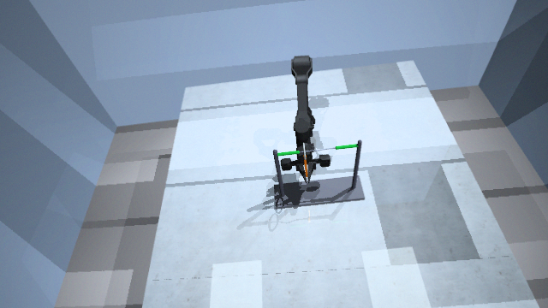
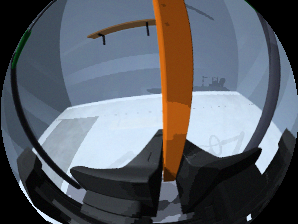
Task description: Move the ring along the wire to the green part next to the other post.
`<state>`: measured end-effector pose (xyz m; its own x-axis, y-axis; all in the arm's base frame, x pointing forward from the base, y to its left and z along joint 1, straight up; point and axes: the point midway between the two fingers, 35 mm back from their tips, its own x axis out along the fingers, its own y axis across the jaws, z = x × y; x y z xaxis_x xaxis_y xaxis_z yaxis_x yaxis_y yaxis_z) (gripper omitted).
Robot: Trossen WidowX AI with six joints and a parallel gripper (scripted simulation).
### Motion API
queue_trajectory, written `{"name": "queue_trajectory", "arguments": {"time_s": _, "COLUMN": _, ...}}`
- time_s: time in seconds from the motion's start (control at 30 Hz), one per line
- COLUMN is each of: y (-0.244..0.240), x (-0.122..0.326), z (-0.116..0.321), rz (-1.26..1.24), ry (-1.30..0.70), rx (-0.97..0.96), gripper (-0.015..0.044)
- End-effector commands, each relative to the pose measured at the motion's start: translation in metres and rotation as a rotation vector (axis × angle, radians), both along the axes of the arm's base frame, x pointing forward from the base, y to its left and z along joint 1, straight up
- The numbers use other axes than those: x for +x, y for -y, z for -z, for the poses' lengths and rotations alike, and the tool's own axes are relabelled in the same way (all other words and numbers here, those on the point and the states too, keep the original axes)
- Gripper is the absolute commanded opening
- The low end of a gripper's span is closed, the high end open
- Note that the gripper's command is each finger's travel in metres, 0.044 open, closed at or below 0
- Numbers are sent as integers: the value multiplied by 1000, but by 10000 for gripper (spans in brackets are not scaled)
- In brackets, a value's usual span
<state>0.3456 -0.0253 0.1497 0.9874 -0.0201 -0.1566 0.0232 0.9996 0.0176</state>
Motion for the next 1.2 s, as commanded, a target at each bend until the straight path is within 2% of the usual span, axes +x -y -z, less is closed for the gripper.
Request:
{"name": "queue_trajectory", "arguments": {"time_s": 0.0, "y": -6, "x": 0, "z": 1, "rz": 16, "ry": -3, "rx": 20, "gripper": -150}}
{"name": "queue_trajectory", "arguments": {"time_s": 0.67, "y": -38, "x": 3, "z": -2, "rz": 116, "ry": -4, "rx": 114, "gripper": -150}}
{"name": "queue_trajectory", "arguments": {"time_s": 1.17, "y": -43, "x": 4, "z": -4, "rz": 39, "ry": -10, "rx": 35, "gripper": -150}}
